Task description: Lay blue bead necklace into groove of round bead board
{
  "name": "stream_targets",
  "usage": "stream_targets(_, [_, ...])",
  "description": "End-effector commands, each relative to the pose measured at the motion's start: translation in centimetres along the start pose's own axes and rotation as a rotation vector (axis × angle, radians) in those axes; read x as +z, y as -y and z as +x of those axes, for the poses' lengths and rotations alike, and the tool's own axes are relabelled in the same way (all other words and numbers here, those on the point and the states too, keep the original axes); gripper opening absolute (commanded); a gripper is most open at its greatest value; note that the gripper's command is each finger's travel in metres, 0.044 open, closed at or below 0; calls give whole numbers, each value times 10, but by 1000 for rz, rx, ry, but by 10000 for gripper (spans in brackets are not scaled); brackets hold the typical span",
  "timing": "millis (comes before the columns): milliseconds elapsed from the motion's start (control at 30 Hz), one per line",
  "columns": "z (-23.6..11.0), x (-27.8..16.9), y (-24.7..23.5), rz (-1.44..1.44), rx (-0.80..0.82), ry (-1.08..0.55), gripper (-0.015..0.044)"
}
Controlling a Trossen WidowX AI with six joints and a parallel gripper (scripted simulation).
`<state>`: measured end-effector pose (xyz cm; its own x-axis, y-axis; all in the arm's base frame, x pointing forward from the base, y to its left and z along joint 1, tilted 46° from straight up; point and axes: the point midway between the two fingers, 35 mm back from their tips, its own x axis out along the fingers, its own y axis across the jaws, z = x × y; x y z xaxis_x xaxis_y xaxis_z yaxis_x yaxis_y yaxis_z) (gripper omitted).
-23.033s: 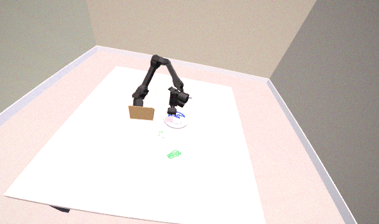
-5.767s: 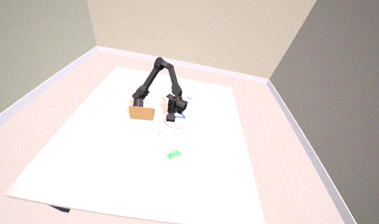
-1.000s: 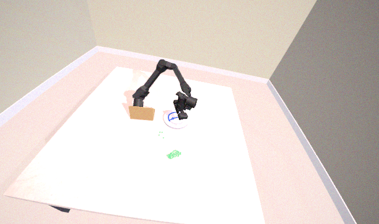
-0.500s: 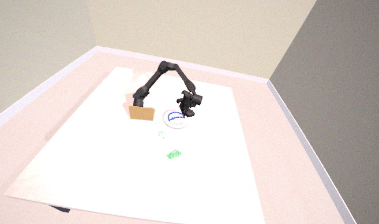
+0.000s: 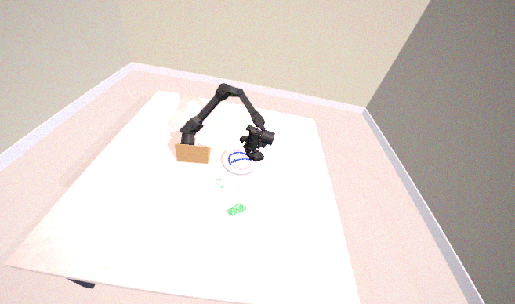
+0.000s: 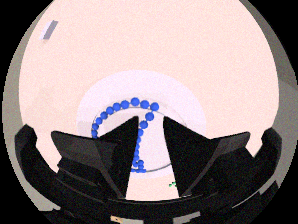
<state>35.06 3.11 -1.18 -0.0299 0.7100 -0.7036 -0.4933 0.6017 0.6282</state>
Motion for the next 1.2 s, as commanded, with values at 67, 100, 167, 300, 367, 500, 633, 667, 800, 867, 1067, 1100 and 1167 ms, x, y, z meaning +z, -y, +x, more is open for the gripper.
stream_targets(67, [9, 0, -1, 5, 5, 3, 120])
stream_targets(100, [10, -1, -1, 5, 6, 3, 120])
stream_targets(167, [13, -1, -1, 5, 7, 3, 120])
stream_targets(300, [11, 0, -1, 0, 3, -1, 41])
stream_targets(367, [11, 0, -1, 0, 3, -1, 0])
stream_targets(500, [11, 0, -1, 0, 3, -1, 0])
stream_targets(633, [11, 0, -1, 0, 3, -1, 0])
stream_targets(667, [11, 0, -1, 0, 3, -1, 0])
stream_targets(800, [11, 0, -1, 0, 3, -1, 0])
stream_targets(867, [11, 0, -1, 0, 3, -1, 0])
stream_targets(1067, [11, 0, -1, 0, 3, -1, 0])
stream_targets(1100, [11, 0, -1, 0, 3, -1, 0])
stream_targets(1167, [11, 0, -1, 0, 3, -1, 0])
